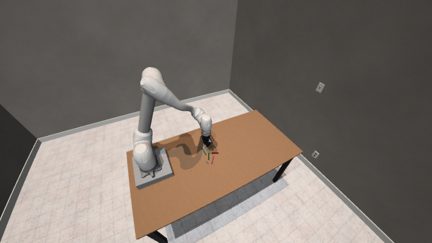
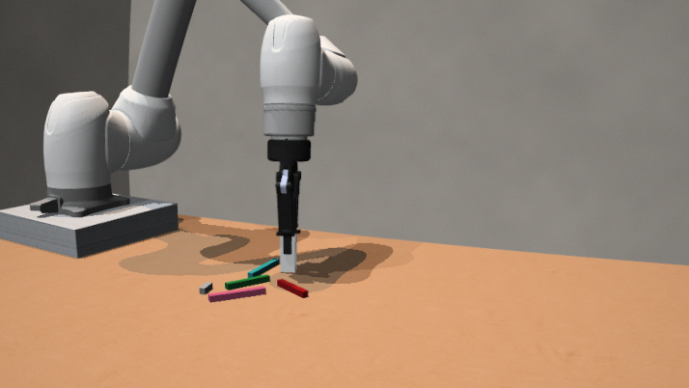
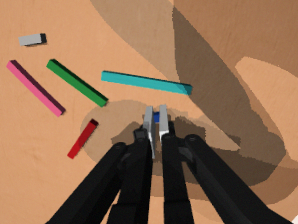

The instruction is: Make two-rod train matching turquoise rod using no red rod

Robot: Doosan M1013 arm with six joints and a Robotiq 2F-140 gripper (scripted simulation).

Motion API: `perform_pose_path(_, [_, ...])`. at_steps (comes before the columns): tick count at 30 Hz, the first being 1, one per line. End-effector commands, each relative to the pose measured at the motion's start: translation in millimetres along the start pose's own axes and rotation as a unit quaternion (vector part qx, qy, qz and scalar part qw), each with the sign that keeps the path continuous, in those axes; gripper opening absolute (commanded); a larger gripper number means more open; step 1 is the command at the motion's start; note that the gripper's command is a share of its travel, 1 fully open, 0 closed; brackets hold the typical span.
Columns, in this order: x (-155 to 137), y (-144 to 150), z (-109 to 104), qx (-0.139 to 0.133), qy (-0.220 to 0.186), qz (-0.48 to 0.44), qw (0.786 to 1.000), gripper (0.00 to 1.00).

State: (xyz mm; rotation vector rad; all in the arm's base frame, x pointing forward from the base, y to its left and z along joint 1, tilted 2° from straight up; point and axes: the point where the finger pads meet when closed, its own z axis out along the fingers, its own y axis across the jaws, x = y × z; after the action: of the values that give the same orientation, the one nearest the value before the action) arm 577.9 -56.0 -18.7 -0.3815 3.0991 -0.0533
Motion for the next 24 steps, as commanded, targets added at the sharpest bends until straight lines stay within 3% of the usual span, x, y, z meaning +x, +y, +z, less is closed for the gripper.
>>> perform_pose_path(1, [0,0,0,0.0,0.0,0.0,1.0,0.03])
perform_pose_path(9, [0,0,-10,0.0,0.0,0.0,1.0,0.03])
perform_pose_path(17, [0,0,-63,0.0,0.0,0.0,1.0,0.03])
perform_pose_path(19, [0,0,-63,0.0,0.0,0.0,1.0,0.03])
perform_pose_path(24, [0,0,-93,0.0,0.0,0.0,1.0,0.03])
